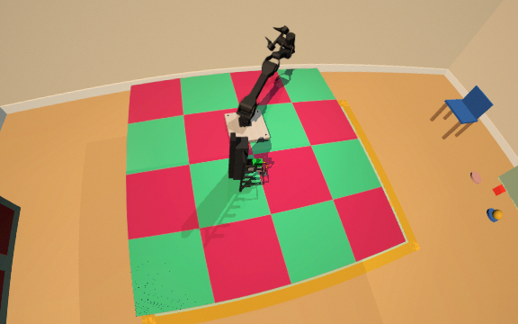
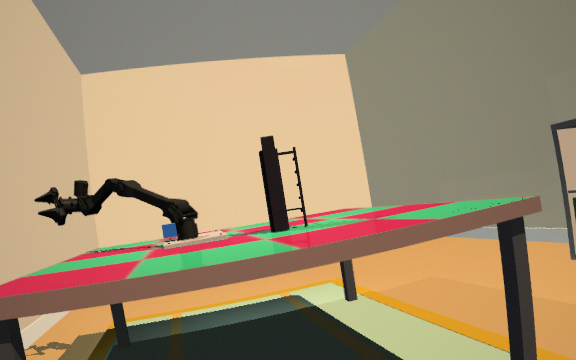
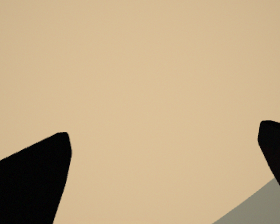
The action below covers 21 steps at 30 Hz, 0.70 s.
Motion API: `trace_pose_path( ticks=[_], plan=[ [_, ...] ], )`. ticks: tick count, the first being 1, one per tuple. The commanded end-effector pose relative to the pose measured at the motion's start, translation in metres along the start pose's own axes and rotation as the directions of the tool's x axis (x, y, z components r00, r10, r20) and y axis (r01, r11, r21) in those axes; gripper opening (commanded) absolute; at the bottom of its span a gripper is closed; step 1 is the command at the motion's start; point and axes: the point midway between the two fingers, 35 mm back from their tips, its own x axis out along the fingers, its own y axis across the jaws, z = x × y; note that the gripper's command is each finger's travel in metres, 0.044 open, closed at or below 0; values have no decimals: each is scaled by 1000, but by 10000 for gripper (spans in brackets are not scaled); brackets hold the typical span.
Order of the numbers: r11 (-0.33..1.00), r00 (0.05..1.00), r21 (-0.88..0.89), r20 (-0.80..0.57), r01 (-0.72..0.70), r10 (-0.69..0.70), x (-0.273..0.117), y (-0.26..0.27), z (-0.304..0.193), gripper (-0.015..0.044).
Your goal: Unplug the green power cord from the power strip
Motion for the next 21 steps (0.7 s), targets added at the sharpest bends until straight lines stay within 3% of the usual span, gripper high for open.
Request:
trace_pose_path(
  ticks=[1, 9, 14, 21],
  plan=[
    [1000, 1000, -5, 5, -5, 5, -2, 2, 1, 374],
    [968, 958, -208, 220, -139, 185, -106, 54, 30, 164],
    [931, 887, -307, 348, -197, 303, -183, 81, 32, 160],
    [875, 759, -456, 509, -161, 405, -278, 98, 36, 160]
  ],
)
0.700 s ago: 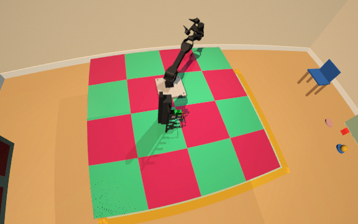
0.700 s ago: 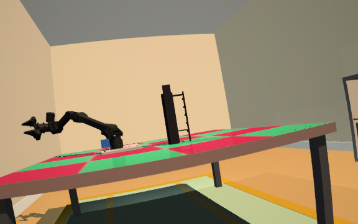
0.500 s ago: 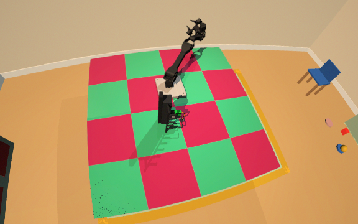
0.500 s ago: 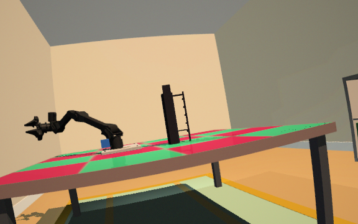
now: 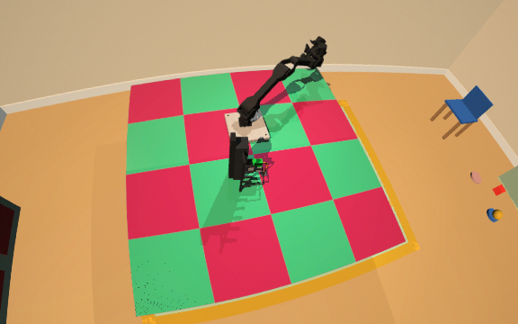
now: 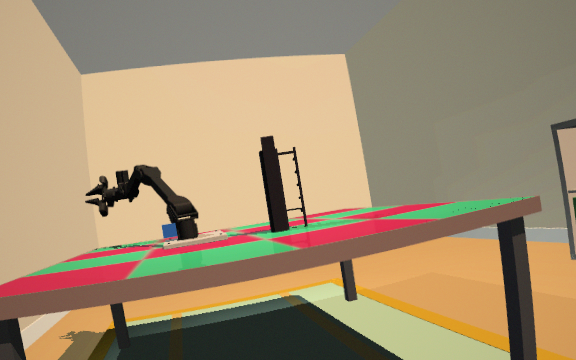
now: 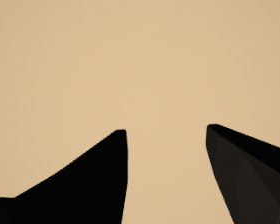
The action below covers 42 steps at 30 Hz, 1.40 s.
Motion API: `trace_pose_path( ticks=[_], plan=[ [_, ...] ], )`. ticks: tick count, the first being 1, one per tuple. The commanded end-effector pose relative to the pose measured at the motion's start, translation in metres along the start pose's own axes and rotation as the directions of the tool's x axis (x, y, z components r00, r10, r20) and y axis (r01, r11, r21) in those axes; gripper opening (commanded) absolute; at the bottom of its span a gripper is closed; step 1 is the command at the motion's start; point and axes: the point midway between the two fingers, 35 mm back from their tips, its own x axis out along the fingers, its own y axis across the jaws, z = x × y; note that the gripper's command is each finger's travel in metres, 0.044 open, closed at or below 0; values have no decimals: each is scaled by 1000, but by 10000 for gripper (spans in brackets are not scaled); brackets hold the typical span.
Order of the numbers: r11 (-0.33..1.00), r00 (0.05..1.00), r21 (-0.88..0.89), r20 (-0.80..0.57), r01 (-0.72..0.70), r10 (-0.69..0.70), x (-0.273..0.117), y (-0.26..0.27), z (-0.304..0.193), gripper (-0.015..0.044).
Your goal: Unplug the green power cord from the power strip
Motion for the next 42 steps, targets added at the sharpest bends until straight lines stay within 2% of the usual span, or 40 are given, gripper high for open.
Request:
trace_pose_path(
  ticks=[1, 10, 16, 22, 32, 42],
  plan=[
    [996, 989, -92, 144, -14, 27, -47, 16, 35, 160],
    [949, 867, -298, 495, 100, 64, -189, 44, 103, 160],
    [900, 715, -341, 698, 273, 48, -298, 46, 127, 160],
    [831, 526, -292, 850, 474, -1, -408, 37, 128, 160],
    [653, 186, -40, 970, 757, -155, -578, -3, 83, 160],
    [382, -97, 257, 916, 888, -389, -711, -72, -19, 160]
  ],
)
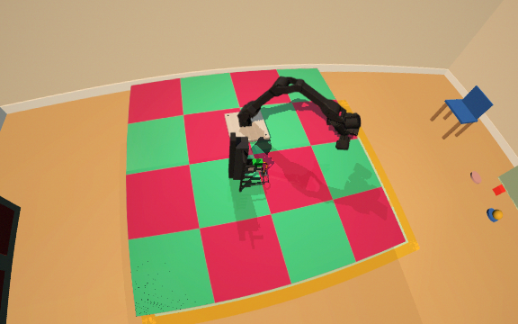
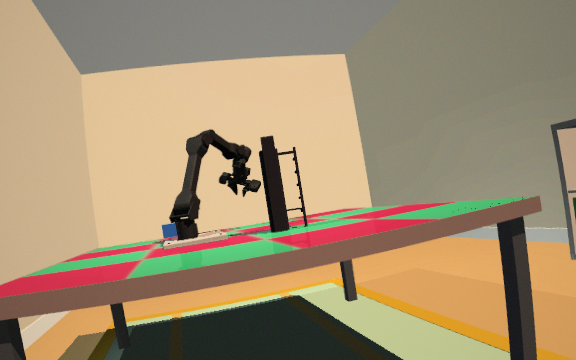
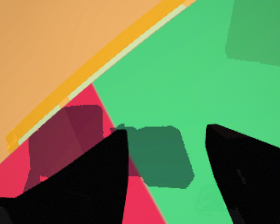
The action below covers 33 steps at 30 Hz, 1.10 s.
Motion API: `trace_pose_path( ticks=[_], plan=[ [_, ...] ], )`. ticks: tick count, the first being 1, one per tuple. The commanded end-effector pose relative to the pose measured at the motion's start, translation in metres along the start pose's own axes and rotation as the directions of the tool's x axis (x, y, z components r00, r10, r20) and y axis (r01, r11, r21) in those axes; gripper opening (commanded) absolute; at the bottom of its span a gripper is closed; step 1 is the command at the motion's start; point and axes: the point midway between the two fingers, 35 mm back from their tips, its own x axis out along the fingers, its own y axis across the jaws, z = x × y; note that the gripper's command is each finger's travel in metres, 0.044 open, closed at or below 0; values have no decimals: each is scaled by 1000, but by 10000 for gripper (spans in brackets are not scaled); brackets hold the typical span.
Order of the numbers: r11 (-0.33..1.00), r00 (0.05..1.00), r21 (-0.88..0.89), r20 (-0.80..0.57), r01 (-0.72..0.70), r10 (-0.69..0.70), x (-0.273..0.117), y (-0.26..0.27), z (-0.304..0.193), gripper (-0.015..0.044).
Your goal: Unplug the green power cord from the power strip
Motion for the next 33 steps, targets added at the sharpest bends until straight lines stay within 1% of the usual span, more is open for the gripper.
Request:
trace_pose_path(
  ticks=[1, 6, 11, 16, 22, 24, 33],
  plan=[
    [987, 989, -88, -50, 136, -141, -37, -61, -17, 160],
    [945, 947, -205, -145, 255, -287, -89, -128, -49, 160],
    [897, 879, -325, -273, 299, -392, -148, -180, -95, 160],
    [868, 796, -426, -419, 253, -438, -209, -212, -150, 160],
    [867, 697, -488, -587, 102, -412, -277, -222, -219, 160],
    [868, 686, -490, -604, 81, -405, -284, -222, -227, 160],
    [868, 686, -490, -604, 81, -405, -284, -223, -226, 160]
  ],
)
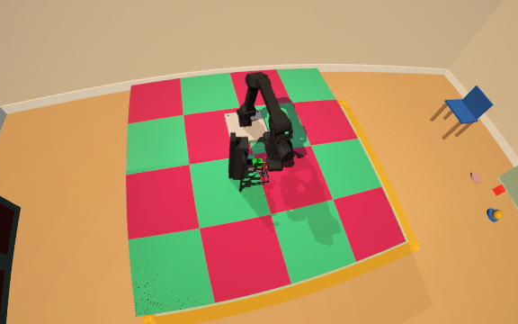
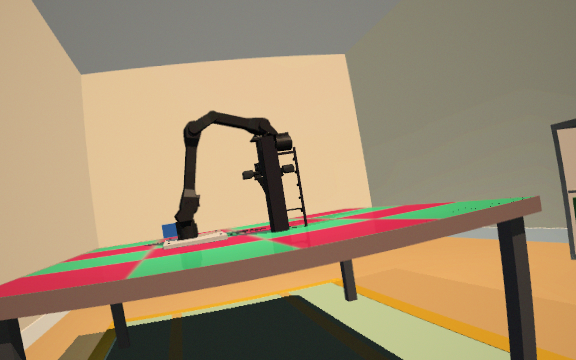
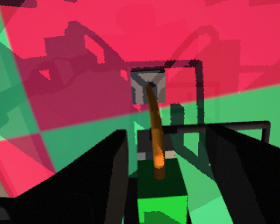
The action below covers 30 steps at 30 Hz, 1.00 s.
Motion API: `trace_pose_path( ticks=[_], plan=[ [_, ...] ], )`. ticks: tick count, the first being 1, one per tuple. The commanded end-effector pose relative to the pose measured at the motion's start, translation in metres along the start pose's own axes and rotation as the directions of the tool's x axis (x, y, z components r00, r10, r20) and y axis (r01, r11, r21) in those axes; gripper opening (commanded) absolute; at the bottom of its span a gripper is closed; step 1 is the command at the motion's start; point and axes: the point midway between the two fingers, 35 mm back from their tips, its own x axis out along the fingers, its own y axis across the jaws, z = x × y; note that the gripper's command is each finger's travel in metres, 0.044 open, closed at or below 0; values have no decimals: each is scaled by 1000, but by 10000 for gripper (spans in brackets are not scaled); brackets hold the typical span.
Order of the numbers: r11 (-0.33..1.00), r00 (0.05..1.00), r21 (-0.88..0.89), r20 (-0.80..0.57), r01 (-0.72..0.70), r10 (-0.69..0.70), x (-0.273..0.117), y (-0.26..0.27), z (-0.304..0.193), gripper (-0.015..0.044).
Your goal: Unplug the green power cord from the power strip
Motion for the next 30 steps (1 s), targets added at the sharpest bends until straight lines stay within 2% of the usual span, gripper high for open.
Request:
trace_pose_path(
  ticks=[1, 30],
  plan=[
    [1000, 1000, -5, -8, -4, 4, 0, 1, -4, 160],
    [1000, 1000, -5, -12, -4, 4, 0, 2, -44, 160]
  ],
)
